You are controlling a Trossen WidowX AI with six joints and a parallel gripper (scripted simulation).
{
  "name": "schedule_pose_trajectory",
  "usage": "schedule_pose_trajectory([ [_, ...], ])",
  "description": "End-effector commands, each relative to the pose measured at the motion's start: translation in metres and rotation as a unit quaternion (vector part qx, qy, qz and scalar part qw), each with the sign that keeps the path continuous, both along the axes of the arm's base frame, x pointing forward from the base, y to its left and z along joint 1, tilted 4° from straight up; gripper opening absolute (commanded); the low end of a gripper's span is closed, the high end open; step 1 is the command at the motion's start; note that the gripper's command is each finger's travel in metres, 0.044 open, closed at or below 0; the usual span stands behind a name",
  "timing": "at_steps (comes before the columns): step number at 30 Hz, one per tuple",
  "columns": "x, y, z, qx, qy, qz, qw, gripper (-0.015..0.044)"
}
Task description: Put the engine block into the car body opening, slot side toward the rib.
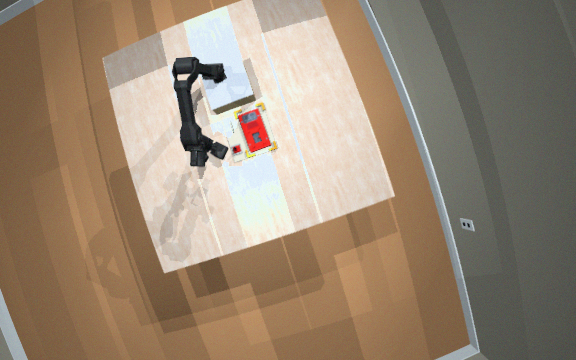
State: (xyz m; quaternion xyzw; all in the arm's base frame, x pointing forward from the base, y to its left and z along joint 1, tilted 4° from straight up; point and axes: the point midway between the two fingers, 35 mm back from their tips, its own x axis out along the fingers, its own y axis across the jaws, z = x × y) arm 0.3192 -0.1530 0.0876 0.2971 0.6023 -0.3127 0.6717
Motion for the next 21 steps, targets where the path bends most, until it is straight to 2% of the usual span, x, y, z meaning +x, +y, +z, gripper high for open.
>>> schedule_pose_trajectory([
  [1, 0.001, 0.001, -0.001, -0.003, 0.003, 0.073, 0.997, 0.0000],
  [14, 0.001, 0.000, -0.004, -0.021, 0.016, 0.293, 0.956, 0.0000],
  [21, 0.001, -0.001, -0.013, -0.025, 0.019, 0.343, 0.939, 0.0000],
])
